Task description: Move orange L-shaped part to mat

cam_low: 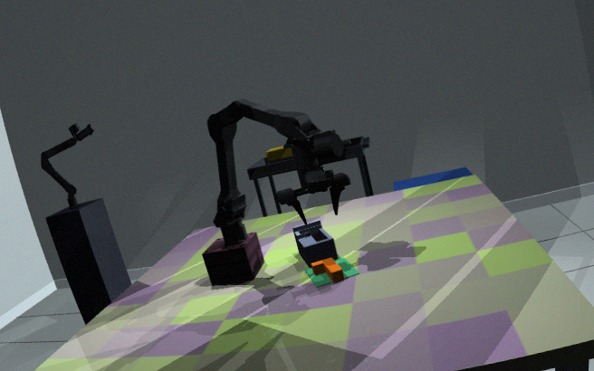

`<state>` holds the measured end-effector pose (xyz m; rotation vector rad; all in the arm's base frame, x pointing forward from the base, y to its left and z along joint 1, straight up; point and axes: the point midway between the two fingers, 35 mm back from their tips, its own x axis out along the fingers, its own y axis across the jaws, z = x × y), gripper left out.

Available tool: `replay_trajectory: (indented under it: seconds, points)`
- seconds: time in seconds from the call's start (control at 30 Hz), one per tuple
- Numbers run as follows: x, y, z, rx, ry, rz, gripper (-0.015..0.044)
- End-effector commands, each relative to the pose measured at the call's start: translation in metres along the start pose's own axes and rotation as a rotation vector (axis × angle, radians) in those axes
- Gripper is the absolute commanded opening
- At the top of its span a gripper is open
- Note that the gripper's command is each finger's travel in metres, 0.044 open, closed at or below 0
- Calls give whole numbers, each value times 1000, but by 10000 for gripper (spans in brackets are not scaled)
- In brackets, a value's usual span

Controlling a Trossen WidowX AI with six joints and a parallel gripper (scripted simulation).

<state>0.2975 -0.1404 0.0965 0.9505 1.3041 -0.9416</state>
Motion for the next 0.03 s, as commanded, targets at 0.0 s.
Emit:
replay_trajectory:
  seconds: [0.0]
  points:
    - [0, 0, 0, 0, -2, 2, 400]
